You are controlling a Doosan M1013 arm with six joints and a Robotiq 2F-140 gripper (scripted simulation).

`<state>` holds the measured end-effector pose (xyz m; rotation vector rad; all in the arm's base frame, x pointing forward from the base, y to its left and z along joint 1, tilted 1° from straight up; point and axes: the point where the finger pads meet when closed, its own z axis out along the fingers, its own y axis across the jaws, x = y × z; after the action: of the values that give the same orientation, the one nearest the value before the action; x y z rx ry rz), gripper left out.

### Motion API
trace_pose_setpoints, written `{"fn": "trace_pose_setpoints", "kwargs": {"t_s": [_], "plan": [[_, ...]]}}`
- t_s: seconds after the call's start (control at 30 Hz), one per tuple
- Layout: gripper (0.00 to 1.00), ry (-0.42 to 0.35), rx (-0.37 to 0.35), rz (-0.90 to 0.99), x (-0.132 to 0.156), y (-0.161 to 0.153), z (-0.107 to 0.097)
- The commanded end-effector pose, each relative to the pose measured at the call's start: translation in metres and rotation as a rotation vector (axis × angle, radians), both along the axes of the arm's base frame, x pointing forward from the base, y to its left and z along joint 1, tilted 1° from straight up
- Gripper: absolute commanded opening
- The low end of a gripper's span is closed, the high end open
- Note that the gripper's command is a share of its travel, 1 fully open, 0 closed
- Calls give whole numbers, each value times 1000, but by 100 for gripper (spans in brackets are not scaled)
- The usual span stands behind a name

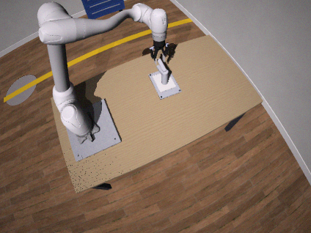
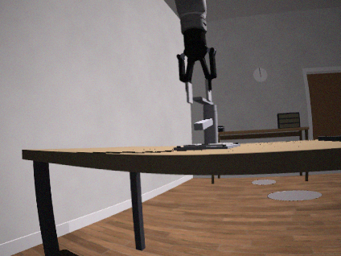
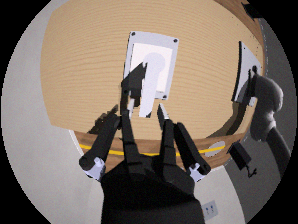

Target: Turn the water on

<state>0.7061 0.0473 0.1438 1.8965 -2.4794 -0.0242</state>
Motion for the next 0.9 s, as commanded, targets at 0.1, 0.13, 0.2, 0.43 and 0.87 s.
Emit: {"fn": "trace_pose_setpoints", "kwargs": {"t_s": [0.1, 0.13, 0.2, 0.43, 0.87], "plan": [[37, 0, 0, 0, 0, 0, -8], [37, 0, 0, 0, 0, 0, -9], [37, 0, 0, 0, 0, 0, -10], [37, 0, 0, 0, 0, 0, -17], [37, 0, 0, 0, -1, 0, -22]]}}
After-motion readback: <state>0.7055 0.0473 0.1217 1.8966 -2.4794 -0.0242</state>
